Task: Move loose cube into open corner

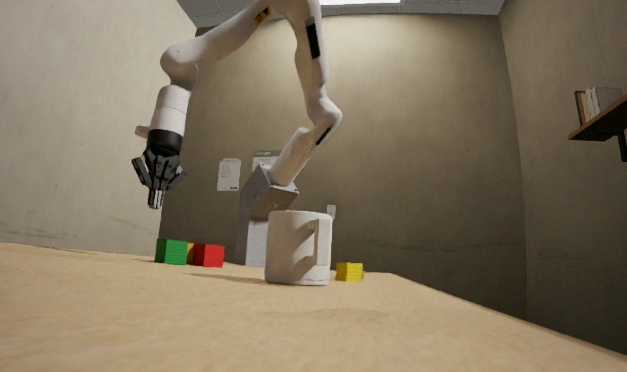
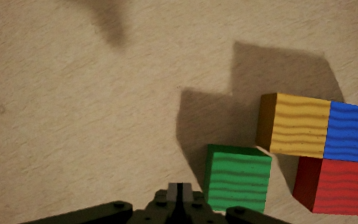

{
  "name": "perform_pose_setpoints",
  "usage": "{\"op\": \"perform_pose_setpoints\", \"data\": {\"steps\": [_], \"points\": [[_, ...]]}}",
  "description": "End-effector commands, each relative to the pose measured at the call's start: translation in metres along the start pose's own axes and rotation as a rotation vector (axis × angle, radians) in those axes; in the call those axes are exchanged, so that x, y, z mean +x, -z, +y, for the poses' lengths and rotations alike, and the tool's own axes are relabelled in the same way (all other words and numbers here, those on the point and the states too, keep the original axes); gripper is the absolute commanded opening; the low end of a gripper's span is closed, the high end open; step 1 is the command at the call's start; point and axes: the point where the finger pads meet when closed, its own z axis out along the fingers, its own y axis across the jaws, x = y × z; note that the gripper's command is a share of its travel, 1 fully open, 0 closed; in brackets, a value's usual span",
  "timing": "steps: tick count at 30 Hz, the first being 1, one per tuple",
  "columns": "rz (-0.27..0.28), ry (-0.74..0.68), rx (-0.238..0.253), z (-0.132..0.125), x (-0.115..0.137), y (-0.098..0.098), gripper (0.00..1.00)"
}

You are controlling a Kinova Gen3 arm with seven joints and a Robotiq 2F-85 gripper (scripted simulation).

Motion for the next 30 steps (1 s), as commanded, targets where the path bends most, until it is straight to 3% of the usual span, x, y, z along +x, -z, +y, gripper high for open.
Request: {"op": "perform_pose_setpoints", "data": {"steps": [1, 30], "points": [[0.001, -0.022, 0.001, -0.0012, -0.0006, 0.0006, 0.1], [0.0, -0.085, 0.001, -0.0024, -0.0012, 0.0008, 0.1]]}}
